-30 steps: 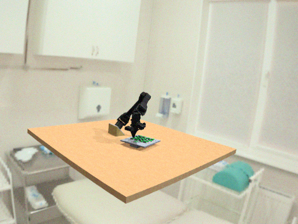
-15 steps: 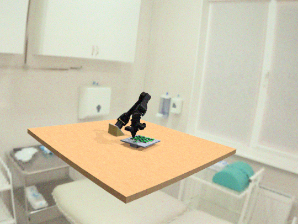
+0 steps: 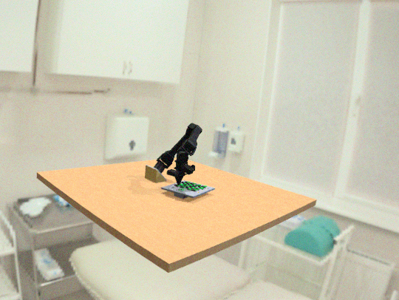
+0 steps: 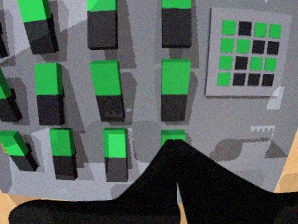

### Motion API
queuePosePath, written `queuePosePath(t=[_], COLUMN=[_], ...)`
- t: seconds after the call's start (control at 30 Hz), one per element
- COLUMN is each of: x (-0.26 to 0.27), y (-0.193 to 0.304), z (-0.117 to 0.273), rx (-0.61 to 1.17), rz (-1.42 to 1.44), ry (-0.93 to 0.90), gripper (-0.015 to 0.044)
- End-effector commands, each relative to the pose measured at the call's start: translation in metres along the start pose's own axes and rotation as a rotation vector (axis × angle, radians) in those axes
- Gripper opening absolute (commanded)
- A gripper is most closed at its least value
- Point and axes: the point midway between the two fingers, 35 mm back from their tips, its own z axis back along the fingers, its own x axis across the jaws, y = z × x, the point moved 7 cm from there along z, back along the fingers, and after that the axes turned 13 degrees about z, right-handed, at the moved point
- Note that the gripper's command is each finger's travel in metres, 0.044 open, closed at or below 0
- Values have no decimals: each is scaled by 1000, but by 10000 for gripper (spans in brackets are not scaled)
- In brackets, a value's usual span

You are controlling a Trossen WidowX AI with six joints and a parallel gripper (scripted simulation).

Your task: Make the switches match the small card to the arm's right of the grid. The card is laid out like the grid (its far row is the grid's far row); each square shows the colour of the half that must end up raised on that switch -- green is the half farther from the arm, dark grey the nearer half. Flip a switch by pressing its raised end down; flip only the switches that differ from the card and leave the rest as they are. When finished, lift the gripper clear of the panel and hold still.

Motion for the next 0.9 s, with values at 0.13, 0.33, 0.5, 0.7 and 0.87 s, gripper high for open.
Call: queuePosePath(t=[0.13, 0.33, 0.5, 0.7, 0.87], x=[0, 0, -1, 0, 32], y=[0, 0, 2, 5, -47], z=[-1, -2, 39, 63, 70], rx=[-5, -5, -17, -28, -30], rz=[-3, -3, -3, -4, -4], ry=[-2, -2, 4, 5, 5], gripper=[0, 0, 0, 0, 0])
